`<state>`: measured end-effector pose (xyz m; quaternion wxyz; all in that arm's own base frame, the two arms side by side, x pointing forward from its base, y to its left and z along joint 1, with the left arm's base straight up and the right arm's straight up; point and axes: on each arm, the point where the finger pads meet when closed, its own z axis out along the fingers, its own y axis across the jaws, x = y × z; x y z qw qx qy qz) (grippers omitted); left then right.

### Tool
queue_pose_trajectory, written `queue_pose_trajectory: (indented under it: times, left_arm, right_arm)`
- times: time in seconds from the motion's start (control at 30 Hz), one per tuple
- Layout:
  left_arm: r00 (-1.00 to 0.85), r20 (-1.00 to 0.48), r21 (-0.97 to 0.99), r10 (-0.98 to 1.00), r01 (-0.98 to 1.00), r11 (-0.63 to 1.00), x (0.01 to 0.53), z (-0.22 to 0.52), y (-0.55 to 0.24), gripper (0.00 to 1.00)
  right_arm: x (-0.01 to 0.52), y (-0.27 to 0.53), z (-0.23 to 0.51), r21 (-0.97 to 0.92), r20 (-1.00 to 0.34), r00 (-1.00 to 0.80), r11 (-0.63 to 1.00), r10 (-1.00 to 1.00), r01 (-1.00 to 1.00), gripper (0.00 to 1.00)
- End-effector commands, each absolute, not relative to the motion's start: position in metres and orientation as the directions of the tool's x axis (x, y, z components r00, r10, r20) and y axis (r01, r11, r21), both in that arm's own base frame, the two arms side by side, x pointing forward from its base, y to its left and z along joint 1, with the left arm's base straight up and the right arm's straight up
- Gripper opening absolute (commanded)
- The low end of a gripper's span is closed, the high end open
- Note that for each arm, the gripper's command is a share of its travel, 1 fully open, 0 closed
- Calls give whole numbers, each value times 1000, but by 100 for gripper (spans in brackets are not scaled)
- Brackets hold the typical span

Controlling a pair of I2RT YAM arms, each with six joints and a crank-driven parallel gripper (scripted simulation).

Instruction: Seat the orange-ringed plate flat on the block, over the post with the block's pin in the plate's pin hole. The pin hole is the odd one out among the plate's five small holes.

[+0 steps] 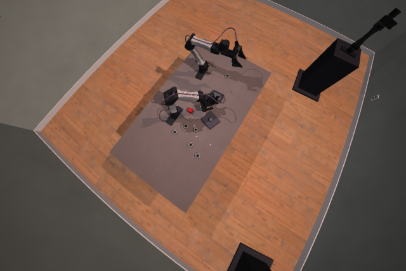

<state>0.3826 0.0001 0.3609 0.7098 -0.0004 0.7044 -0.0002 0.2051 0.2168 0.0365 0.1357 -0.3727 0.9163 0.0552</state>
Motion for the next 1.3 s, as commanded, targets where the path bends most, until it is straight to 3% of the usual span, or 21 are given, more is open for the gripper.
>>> queue_pose_trajectory:
  times: [0.0, 0.7, 0.73, 1.27]
  left_arm:
    - [18, -1000, -4, -4, -1, 1000, 385, 363, -2, 100]
    - [18, -1000, -4, -4, -1, 1000, 385, 363, -2, 100]
    - [18, -1000, -4, -4, -1, 1000, 385, 363, -2, 100]
    - [18, -1000, -4, -4, -1, 1000, 385, 363, -2, 100]
  right_arm:
    - [213, 220, 28, 6, -308, -684, 718, -661, -696, 86]
    - [219, 231, 20, 4, -340, -673, 715, -656, -699, 86]
    - [226, 236, 32, 8, -380, -664, 715, -644, -699, 0]
    - [220, 231, 29, 4, -346, -672, 715, -655, -699, 0]
